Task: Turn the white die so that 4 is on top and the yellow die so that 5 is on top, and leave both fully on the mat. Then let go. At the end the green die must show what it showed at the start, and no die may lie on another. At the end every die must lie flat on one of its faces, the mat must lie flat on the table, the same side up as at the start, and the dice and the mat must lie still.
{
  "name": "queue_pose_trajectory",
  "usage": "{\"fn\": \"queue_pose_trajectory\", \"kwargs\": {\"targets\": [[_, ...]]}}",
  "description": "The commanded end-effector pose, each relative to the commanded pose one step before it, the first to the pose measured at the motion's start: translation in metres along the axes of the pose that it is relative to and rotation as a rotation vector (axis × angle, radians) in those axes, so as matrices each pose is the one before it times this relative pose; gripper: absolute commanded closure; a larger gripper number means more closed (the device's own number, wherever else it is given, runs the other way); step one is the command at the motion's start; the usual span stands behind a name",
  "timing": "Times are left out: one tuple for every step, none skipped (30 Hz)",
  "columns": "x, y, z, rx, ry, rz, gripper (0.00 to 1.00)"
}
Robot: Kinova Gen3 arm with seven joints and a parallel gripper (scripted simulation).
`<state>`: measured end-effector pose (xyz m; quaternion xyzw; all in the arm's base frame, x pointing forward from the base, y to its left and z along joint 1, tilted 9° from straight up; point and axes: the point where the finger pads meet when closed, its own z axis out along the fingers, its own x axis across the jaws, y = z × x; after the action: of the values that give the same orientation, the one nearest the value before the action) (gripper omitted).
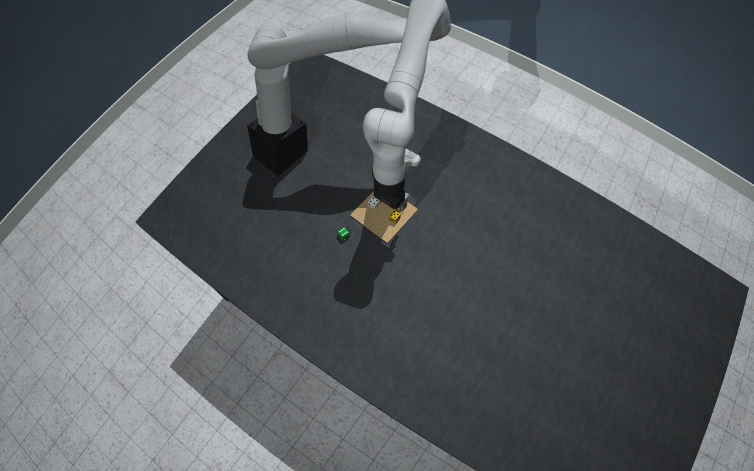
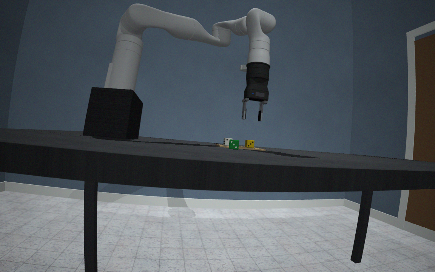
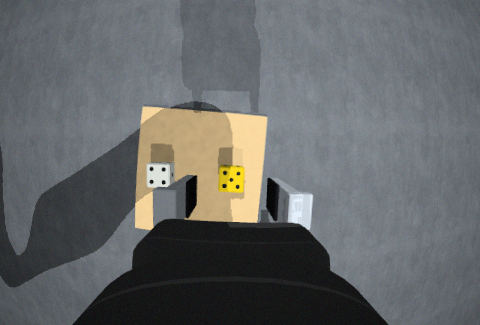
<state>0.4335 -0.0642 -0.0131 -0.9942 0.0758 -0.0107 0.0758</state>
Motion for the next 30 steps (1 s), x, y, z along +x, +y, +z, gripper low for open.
{"fn": "queue_pose_trajectory", "kwargs": {"targets": [[0.00054, -0.00002, -0.00076, 0.00018, 0.00179, -0.00001, 0.00], [0.00000, 0.00000, 0.00000, 0.00000, 0.00000, 0.00000, 0.00], [0.00000, 0.00000, 0.00000, 0.00000, 0.00000, 0.00000, 0.00], [0.00000, 0.00000, 0.00000, 0.00000, 0.00000, 0.00000, 0.00], [0.00000, 0.00000, 0.00000, 0.00000, 0.00000, 0.00000, 0.00], [0.00000, 0.00000, 0.00000, 0.00000, 0.00000, 0.00000, 0.00], [0.00000, 0.00000, 0.00000, 0.00000, 0.00000, 0.00000, 0.00], [0.00000, 0.00000, 0.00000, 0.00000, 0.00000, 0.00000, 0.00], [0.00000, 0.00000, 0.00000, 0.00000, 0.00000, 0.00000, 0.00], [0.00000, 0.00000, 0.00000, 0.00000, 0.00000, 0.00000, 0.00], [0.00000, 0.00000, 0.00000, 0.00000, 0.00000, 0.00000, 0.00], [0.00000, 0.00000, 0.00000, 0.00000, 0.00000, 0.00000, 0.00], [0.00000, 0.00000, 0.00000, 0.00000, 0.00000, 0.00000, 0.00], [0.00000, 0.00000, -0.00003, 0.00000, 0.00000, 0.00000, 0.00], [0.00000, 0.00000, -0.00019, 0.00000, 0.00000, 0.00000, 0.00], [0.00000, 0.00000, -0.00049, 0.00000, 0.00000, 0.00000, 0.00], [0.00000, 0.00000, -0.00088, 0.00000, 0.00000, -0.00001, 0.00], [0.00000, 0.00000, -0.00135, 0.00000, 0.00000, 0.00000, 0.00], [-0.00001, 0.00000, -0.00186, 0.00000, 0.00000, 0.00001, 0.00], [0.00001, 0.00000, -0.00239, 0.00000, 0.00000, -0.00001, 0.00], [0.00000, 0.00000, -0.00292, 0.00000, 0.00000, 0.00001, 0.00], [0.00000, 0.00000, -0.00343, 0.00000, 0.00000, 0.00000, 0.00], [0.00000, 0.00000, -0.00390, 0.00000, 0.00000, -0.00001, 0.00], [0.00000, 0.00000, -0.00433, 0.00000, 0.00000, 0.00000, 0.00], [0.00000, 0.00000, 0.00000, 0.00000, 0.00000, 0.00000, 0.00], [0.00000, 0.00000, 0.00000, 0.00000, 0.00000, 0.00000, 0.00], [0.00000, 0.00000, -0.00469, 0.00000, 0.00000, 0.00000, 0.00], [0.00000, 0.00000, -0.00497, 0.00000, 0.00000, 0.00000, 0.00], [0.00000, 0.00000, -0.00518, 0.00000, 0.00000, 0.00000, 0.00], [0.00000, 0.00000, -0.00530, 0.00000, 0.00000, 0.00000, 0.00]]}}
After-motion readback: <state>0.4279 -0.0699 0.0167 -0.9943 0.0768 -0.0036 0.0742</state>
